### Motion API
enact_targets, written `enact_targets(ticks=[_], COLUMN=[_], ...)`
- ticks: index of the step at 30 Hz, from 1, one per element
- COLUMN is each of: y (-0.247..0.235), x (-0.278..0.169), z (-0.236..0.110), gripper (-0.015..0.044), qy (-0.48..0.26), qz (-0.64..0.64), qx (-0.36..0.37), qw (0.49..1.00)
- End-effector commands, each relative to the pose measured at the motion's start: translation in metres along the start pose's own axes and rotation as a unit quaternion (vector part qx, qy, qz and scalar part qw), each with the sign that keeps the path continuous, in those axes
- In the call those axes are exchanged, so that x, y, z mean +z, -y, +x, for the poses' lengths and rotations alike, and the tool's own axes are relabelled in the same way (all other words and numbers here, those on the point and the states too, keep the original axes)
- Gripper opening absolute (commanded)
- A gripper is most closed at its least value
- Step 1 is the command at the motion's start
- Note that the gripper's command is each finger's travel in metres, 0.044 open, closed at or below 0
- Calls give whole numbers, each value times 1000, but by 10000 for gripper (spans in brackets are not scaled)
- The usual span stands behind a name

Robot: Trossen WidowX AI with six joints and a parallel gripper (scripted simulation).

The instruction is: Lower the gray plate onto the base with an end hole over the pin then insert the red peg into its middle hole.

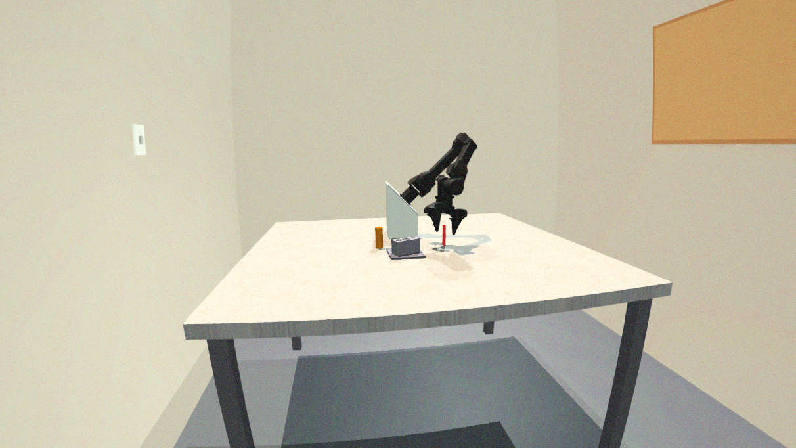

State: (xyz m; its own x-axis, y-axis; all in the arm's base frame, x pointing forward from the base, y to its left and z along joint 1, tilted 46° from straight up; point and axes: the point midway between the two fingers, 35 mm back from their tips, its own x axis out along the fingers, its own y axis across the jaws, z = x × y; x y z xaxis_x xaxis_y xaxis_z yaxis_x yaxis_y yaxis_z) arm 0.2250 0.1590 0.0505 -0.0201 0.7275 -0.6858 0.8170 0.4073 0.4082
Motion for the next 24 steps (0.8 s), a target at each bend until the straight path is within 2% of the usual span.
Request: enact_targets(ticks=[1,2,17,24], y=[5,5,5,5], x=[1,1,1,1], z=[7,7,7,7], gripper=[440,440,46,0], qy=[-1,-1,-1,-1], qz=[8,8,8,8], qx=[-8,-8,-8,-8], qw=[1000,1000,1000,1000])
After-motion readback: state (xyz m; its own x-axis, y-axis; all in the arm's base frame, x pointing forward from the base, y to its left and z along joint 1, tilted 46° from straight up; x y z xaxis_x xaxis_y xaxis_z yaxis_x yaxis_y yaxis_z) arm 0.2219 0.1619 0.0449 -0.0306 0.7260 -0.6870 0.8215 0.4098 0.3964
